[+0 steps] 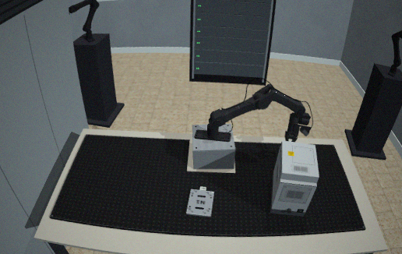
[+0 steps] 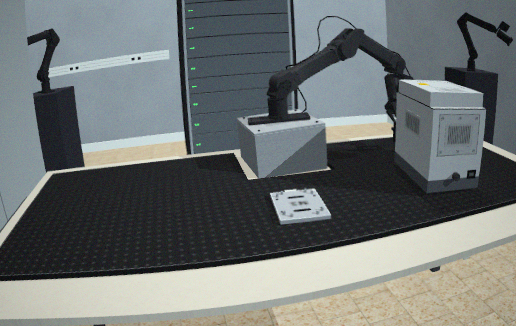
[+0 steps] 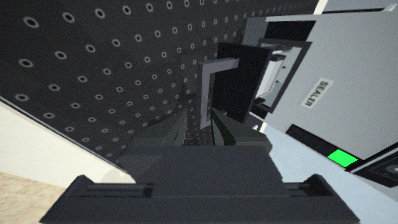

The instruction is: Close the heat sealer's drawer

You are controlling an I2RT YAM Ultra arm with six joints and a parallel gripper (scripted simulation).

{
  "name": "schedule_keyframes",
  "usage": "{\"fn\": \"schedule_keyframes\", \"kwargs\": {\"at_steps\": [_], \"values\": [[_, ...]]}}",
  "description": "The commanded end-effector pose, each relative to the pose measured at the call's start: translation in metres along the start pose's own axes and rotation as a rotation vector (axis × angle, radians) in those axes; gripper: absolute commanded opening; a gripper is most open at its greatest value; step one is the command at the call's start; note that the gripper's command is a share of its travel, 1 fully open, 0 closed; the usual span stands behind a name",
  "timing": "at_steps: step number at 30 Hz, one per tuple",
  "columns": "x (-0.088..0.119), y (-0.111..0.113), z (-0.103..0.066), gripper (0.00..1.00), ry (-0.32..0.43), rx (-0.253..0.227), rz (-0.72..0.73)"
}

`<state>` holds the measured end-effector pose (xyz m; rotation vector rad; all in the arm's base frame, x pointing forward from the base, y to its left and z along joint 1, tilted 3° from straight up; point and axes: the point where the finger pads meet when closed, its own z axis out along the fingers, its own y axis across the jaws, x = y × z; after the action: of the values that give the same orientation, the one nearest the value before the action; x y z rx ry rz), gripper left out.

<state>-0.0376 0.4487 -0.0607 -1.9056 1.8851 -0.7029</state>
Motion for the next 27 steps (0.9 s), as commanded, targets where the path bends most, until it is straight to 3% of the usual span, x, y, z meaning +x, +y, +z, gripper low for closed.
{"fn": "schedule_keyframes", "kwargs": {"at_steps": [1,8,12,27], "values": [[-0.012,-0.013,-0.013,0.3,-0.058,-0.002,0.04],[-0.017,-0.013,-0.015,0.3,-0.075,-0.008,0.051],[-0.011,-0.014,-0.005,0.3,-0.053,-0.001,0.039],[-0.012,-0.014,0.004,0.3,-0.053,-0.001,0.04]]}}
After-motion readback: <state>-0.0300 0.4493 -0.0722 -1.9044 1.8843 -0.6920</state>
